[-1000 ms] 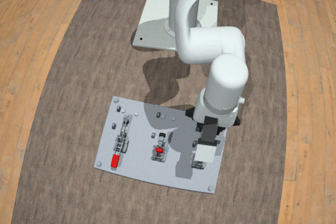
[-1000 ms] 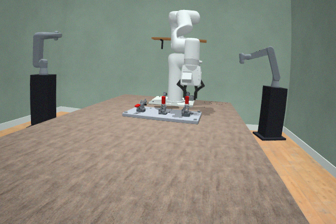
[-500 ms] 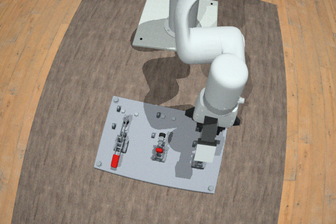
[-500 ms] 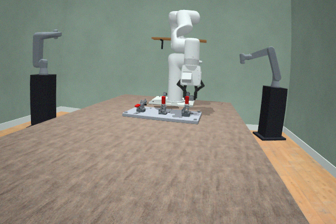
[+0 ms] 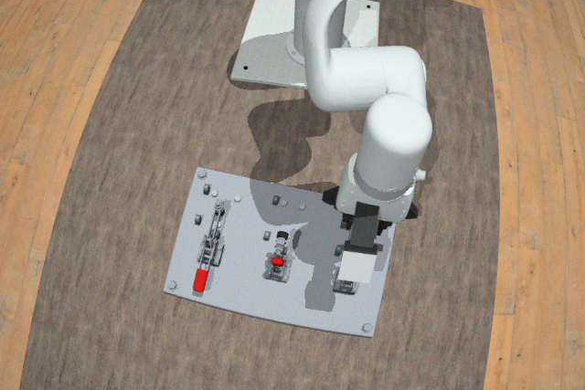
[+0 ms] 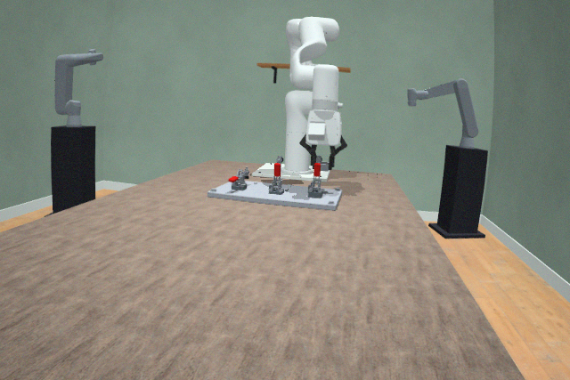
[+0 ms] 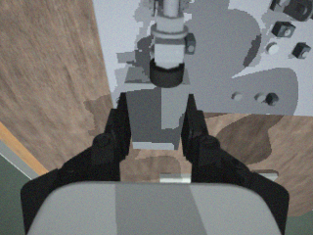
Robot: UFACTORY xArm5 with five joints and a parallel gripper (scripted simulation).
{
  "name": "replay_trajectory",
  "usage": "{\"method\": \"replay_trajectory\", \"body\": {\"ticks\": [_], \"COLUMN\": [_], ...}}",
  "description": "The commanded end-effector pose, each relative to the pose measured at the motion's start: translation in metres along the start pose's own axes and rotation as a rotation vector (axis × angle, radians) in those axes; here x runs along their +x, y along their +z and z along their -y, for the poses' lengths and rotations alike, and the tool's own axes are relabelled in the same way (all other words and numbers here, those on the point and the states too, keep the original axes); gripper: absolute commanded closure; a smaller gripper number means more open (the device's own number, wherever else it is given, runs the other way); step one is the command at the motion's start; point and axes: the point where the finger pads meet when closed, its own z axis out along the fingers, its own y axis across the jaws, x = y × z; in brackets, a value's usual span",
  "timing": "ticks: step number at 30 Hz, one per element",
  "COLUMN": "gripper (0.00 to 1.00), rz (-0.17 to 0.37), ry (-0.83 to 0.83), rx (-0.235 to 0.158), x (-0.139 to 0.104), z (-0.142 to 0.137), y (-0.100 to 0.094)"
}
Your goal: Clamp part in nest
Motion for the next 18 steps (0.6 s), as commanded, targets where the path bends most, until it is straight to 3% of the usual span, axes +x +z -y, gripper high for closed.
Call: {"method": "replay_trajectory", "body": {"ticks": [1,18], "gripper": [1.0,1.0], "rz": [-0.003,-0.004], "ry": [0.0,0.0], "rx": [0.001,0.001], "x": [0.001,0.003], "z": [0.0,0.0], "y": [0.0,0.014]}}
